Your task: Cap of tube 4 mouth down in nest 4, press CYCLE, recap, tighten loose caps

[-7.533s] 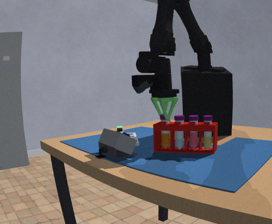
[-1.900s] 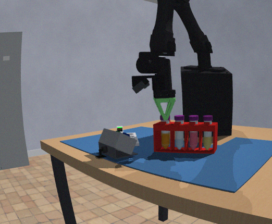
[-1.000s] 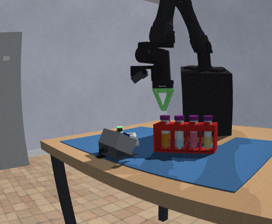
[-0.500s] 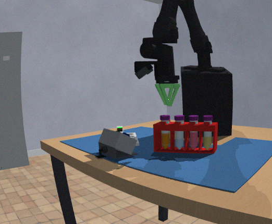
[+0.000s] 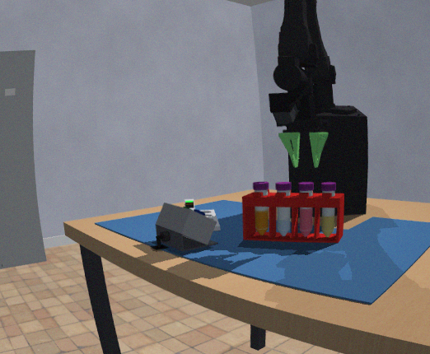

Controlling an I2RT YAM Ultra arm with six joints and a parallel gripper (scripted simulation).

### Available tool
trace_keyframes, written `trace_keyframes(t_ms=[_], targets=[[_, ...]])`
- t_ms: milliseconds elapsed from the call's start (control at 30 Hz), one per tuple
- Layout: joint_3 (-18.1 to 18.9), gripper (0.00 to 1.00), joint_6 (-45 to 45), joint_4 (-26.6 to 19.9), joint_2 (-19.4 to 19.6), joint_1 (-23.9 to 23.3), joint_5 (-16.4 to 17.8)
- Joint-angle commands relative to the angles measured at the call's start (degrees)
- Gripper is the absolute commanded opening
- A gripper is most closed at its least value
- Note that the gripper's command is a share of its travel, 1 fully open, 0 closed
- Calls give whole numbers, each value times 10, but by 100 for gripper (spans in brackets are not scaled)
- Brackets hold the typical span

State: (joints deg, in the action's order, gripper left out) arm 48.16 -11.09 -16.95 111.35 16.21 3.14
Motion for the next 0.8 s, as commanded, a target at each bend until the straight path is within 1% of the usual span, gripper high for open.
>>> trace_keyframes(t_ms=[0, 100, 133, 200, 467, 767], targets=[[2, 49, 99, 1, -4, 27, -9], [9, 49, 184, -3, -2, 75, -17], [9, 49, 195, -3, -2, 75, -17], [16, 49, 252, -6, 0, 103, -22], [16, 49, 252, -6, 0, 103, -22], [17, 49, 251, 50, 58, 103, -22]])
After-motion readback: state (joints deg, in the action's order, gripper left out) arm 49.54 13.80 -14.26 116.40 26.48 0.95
